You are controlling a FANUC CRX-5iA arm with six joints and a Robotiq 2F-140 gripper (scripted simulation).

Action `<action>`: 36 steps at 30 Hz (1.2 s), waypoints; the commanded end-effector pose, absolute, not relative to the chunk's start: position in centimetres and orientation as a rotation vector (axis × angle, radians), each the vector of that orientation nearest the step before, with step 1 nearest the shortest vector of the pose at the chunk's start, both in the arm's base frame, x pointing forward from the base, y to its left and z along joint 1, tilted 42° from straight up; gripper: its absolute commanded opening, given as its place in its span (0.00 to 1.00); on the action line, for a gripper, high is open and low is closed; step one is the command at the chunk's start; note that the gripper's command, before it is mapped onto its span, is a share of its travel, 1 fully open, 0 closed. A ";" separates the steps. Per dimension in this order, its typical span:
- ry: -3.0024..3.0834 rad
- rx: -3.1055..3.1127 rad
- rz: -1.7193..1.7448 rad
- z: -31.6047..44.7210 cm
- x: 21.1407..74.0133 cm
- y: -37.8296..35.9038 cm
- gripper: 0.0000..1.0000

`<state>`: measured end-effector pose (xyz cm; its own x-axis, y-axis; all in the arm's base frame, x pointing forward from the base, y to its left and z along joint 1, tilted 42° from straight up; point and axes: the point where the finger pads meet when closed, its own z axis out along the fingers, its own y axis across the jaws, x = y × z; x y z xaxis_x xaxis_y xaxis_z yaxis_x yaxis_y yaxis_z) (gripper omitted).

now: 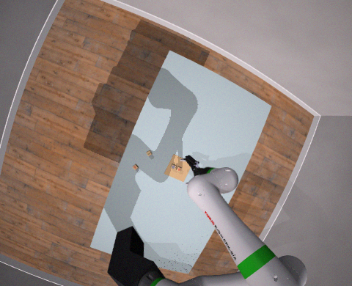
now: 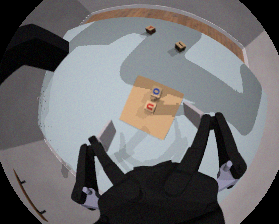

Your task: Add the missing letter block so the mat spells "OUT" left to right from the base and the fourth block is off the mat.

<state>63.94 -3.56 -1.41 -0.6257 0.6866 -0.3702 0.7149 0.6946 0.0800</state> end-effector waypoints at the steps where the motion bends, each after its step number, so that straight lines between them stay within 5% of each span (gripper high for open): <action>1: 2.596 0.934 -0.110 -2.7 64.0 -3.1 1.00; 36: 2.625 0.851 -0.116 -3.4 63.9 -2.8 1.00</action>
<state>63.94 -2.82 -3.44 -0.7454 0.5495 -0.3774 0.5806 0.8133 0.0373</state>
